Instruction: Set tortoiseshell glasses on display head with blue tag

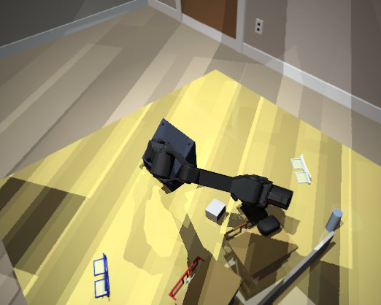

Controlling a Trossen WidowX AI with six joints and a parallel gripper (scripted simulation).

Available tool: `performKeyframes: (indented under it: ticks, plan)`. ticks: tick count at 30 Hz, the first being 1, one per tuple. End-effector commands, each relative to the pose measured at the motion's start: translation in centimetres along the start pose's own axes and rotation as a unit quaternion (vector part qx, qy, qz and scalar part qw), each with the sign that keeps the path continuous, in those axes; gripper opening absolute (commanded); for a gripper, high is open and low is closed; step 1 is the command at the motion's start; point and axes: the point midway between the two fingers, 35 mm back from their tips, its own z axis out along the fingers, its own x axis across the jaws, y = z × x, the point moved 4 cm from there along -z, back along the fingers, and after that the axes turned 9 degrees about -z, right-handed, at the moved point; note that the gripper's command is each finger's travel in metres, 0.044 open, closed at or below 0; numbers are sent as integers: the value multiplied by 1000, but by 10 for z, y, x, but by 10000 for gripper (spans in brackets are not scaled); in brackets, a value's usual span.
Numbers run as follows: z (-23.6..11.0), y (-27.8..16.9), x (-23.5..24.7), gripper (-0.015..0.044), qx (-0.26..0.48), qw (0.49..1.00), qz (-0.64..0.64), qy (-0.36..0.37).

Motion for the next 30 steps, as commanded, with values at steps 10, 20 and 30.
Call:
performKeyframes:
  ticks: [10, 20, 30]
  plan:
    - [2, 0, 0, 107, 0, 1000, 0, 0]
    - [-6, 0, -1, 107, -1, 1000, 0, 7]
    - [-33, 0, -3, 107, -4, 1000, -1, 28]
